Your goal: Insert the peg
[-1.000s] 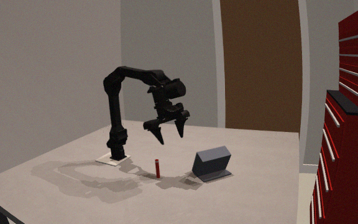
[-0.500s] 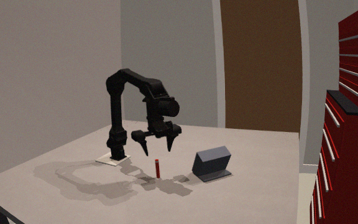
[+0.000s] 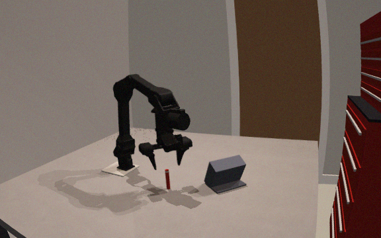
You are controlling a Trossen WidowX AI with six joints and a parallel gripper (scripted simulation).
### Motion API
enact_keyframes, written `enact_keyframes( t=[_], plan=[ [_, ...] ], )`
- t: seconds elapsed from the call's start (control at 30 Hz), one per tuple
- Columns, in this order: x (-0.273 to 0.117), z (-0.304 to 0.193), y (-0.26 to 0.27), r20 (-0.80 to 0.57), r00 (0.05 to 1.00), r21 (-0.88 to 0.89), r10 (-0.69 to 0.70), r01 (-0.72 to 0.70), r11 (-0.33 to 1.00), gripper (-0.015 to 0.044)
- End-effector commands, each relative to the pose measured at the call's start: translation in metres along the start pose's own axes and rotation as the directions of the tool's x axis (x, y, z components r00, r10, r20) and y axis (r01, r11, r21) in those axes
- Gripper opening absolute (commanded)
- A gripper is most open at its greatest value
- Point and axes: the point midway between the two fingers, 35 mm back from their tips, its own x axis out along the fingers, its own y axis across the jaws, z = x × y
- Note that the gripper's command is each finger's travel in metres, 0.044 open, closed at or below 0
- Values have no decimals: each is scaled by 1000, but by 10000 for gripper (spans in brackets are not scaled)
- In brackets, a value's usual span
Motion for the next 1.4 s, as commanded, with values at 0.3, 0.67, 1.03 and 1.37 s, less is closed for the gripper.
enact_keyframes(
  t=[0.3,0.67,1.03,1.37],
  plan=[
    [23,-1,0,-7,1000,4,0,0,1000,440],
    [41,-2,-1,-7,1000,4,0,0,1000,440],
    [49,-2,-1,-3,1000,2,-1,1,1000,414],
    [49,-2,-1,-3,1000,2,-1,1,1000,151]
  ],
)
